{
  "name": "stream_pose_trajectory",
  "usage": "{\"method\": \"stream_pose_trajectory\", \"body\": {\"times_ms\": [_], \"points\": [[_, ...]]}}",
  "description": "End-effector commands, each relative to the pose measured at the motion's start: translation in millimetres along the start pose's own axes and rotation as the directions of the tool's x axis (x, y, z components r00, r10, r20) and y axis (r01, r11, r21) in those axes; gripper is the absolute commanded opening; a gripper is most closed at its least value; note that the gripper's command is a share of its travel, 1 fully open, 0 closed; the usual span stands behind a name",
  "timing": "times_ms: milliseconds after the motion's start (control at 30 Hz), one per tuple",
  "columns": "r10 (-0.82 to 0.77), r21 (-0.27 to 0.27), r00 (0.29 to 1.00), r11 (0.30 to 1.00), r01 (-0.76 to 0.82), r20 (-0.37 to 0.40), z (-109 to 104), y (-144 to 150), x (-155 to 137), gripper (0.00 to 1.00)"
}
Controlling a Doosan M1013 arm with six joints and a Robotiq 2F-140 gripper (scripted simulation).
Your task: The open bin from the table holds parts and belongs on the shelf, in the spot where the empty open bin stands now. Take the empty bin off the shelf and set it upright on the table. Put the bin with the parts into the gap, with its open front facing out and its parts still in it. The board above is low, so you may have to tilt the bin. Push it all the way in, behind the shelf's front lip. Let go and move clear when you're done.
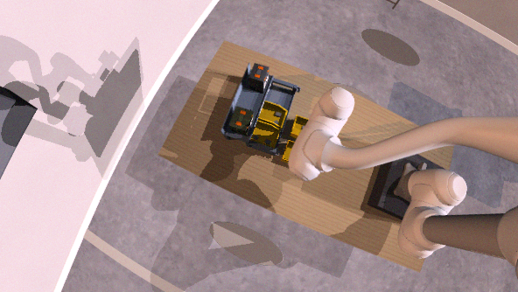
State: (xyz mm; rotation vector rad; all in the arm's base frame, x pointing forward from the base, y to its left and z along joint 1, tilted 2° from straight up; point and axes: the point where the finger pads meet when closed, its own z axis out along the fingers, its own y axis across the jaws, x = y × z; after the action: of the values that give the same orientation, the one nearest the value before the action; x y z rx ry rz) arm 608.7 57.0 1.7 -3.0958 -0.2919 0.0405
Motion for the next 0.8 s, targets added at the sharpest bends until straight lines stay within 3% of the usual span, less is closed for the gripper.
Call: {"method": "stream_pose_trajectory", "body": {"times_ms": [0, 767], "points": [[-0.004, -0.001, 1.000, 1.000, 0.004, 0.002, 3.4, 0.2, -0.5, 0.24], [-0.004, -0.001, 1.000, 1.000, 0.004, 0.002, 25.0, 0.2, -0.6, 0.24]]}}
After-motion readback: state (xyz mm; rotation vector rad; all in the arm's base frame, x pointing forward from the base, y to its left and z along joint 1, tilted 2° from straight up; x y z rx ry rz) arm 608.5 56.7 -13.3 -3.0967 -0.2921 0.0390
